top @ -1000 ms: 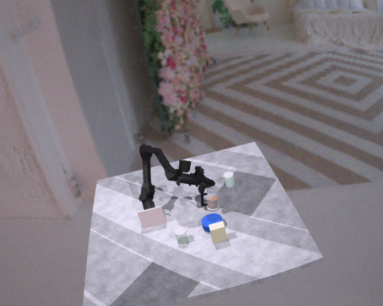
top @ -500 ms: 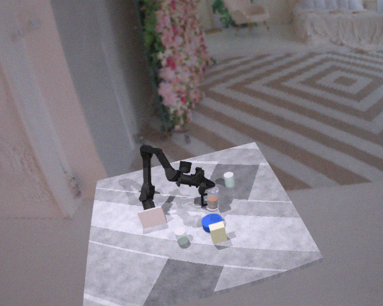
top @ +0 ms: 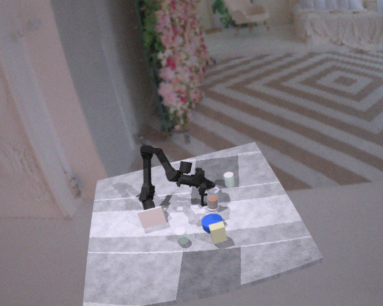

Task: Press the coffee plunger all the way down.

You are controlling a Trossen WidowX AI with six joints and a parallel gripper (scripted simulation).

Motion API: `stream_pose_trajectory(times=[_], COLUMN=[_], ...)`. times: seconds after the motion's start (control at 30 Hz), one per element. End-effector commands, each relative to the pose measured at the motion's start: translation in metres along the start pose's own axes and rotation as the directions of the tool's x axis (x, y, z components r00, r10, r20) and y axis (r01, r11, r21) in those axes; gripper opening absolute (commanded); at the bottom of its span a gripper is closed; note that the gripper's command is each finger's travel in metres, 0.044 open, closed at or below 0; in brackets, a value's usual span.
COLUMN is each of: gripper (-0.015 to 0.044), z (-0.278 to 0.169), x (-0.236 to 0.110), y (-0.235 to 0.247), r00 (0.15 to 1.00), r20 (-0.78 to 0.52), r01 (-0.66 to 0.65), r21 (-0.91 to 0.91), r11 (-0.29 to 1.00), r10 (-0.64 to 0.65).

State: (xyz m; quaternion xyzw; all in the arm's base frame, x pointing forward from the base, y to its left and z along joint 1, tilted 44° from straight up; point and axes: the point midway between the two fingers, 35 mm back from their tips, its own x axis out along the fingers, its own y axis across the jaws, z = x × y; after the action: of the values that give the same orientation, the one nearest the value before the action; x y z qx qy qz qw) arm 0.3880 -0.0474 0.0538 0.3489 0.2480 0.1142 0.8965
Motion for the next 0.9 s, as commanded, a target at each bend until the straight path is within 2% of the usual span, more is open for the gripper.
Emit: stream_pose_trajectory(times=[0.0, 0.53, 0.87], gripper=[0.0123, 0.0123, 0.0386], z=[-0.005, -0.0002, -0.0002], x=[0.0022, 0.0004, 0.0004], y=[0.0, -0.0004, -0.0004], r00=[1.0, 1.0, 1.0], r20=[-0.018, -0.002, -0.002], r01=[-0.005, -0.001, -0.001], r21=[0.005, 0.002, 0.002], r11=[1.0, 1.0, 1.0], r10=[0.005, 0.001, 0.001])
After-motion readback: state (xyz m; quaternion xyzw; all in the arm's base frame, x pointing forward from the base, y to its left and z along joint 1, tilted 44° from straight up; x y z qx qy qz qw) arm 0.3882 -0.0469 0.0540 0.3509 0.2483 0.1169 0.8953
